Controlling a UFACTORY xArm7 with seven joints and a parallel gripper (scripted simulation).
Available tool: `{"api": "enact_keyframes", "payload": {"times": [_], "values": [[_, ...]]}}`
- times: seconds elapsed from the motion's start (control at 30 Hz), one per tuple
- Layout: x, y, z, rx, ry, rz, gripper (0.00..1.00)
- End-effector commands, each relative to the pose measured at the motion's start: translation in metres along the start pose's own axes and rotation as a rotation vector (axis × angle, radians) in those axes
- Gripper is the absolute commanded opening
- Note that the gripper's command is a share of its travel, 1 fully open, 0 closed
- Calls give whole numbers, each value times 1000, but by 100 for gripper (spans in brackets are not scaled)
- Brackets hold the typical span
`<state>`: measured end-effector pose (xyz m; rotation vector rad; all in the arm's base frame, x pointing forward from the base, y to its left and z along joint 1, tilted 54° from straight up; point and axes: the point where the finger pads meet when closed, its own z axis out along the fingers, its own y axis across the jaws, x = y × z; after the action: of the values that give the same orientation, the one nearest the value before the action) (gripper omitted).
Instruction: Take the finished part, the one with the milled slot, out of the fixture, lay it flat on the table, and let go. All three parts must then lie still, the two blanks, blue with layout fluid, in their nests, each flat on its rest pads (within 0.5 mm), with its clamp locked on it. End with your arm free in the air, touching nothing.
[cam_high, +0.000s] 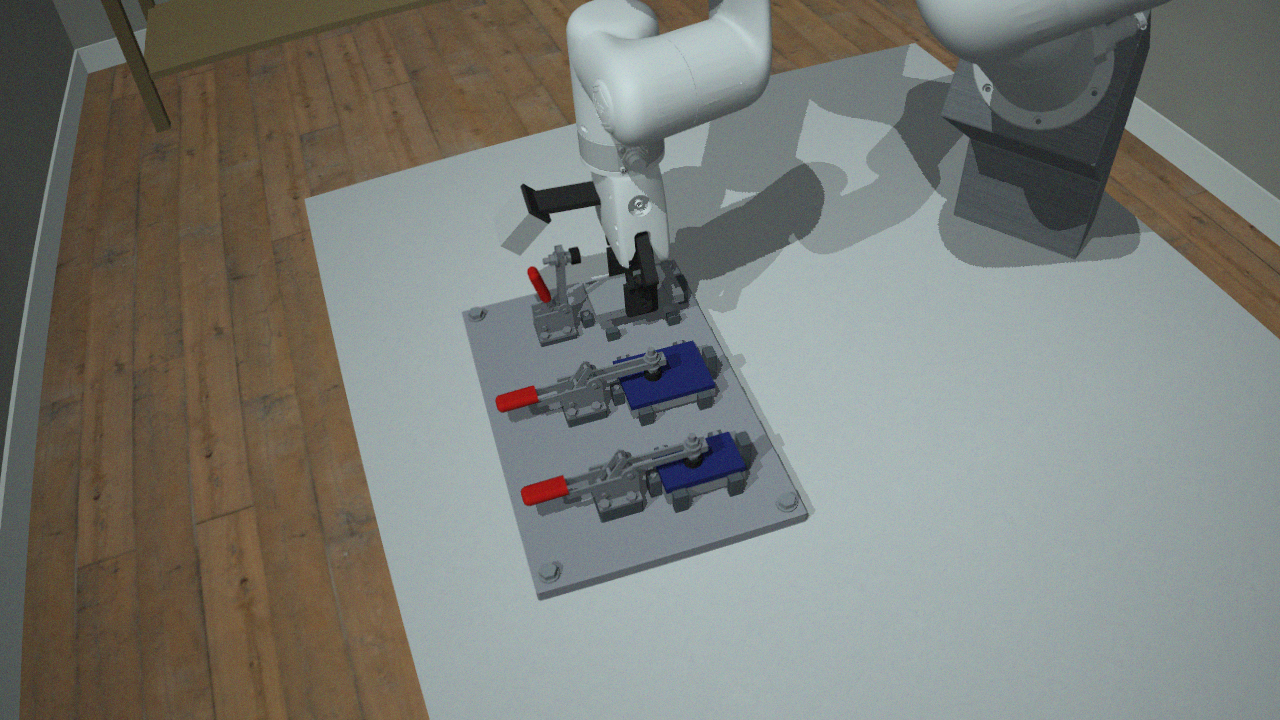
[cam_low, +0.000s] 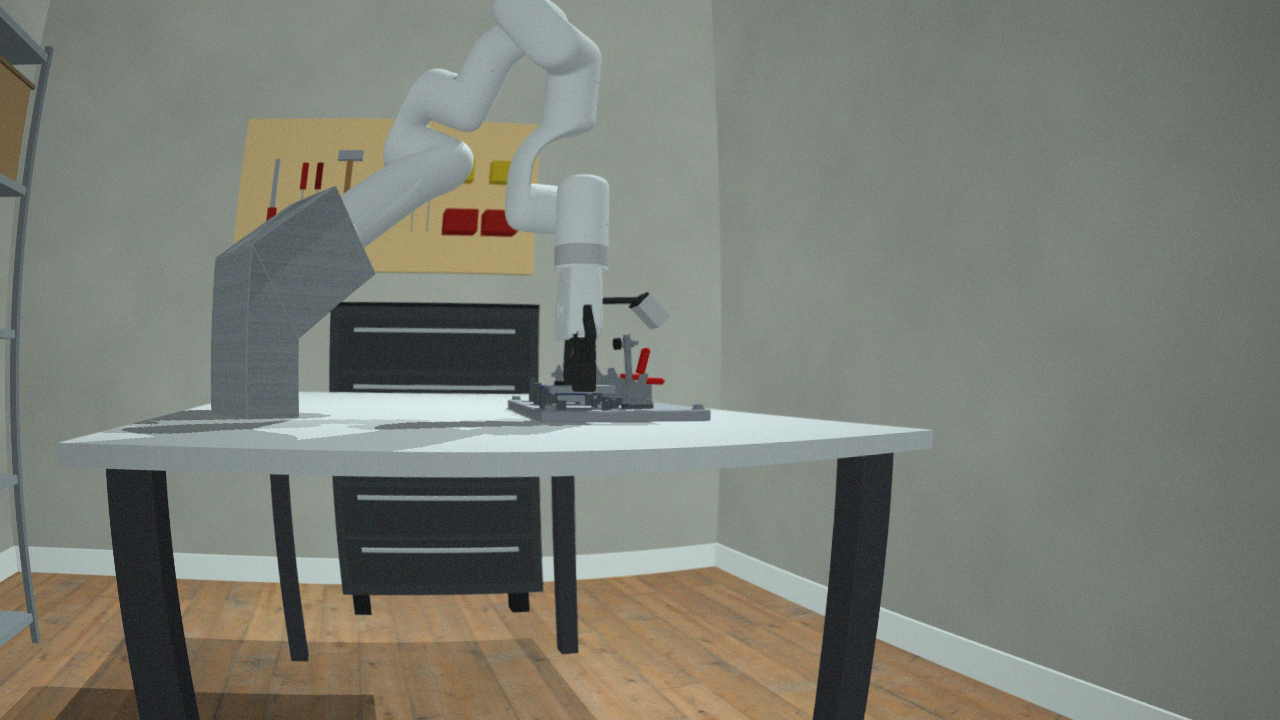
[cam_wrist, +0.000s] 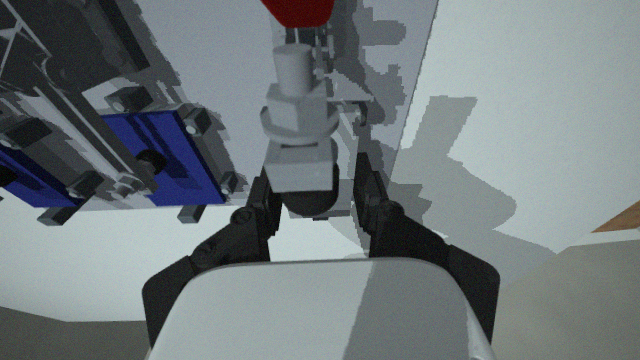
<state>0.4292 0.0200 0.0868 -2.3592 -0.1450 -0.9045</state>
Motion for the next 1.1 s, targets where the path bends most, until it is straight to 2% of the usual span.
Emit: {"api": "enact_keyframes", "payload": {"times": [0.0,0.57,1.07], "values": [[1,1,-7,-2,1,0,0],[1,1,-19,-2,1,0,0],[1,1,-21,-2,1,0,0]]}}
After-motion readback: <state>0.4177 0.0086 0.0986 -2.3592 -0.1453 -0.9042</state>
